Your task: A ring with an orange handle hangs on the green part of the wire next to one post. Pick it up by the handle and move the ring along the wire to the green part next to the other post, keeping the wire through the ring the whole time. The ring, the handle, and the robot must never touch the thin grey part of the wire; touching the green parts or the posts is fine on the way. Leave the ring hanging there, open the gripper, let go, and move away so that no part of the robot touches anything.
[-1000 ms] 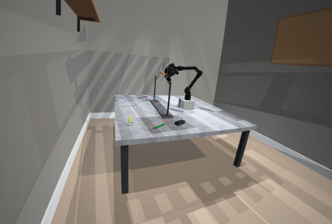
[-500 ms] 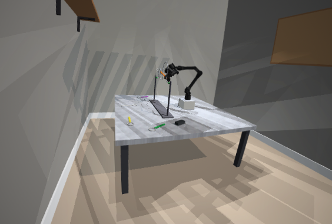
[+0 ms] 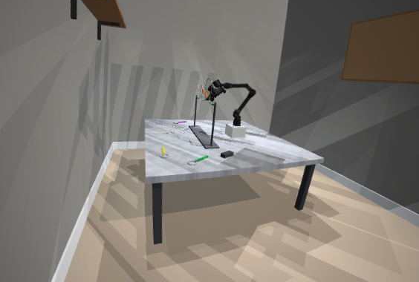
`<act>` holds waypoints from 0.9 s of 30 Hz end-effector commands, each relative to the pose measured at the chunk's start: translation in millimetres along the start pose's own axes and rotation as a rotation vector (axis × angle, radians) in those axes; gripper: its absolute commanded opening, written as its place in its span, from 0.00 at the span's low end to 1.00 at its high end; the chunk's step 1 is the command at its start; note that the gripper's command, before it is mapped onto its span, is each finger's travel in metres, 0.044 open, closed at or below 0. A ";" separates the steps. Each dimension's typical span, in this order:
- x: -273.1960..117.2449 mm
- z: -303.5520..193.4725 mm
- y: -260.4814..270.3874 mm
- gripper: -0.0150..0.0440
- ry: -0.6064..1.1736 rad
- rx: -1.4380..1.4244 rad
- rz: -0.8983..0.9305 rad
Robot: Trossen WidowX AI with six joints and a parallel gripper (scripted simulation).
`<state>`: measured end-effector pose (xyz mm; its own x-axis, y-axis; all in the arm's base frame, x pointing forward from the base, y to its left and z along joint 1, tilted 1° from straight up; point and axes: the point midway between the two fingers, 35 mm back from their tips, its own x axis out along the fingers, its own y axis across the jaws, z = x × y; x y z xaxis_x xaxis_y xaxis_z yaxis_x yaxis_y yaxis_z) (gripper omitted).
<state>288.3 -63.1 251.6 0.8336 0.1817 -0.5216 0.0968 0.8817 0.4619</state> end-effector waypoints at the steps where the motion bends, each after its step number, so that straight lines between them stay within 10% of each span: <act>1: -0.4 -0.6 -5.8 0.00 -0.015 -0.086 -0.053; 27: -5.0 14.1 -47.1 0.00 -0.090 -0.614 -0.411</act>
<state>289.0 -107.5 241.7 0.8378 -0.1881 -0.5126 0.1090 0.9775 -0.1805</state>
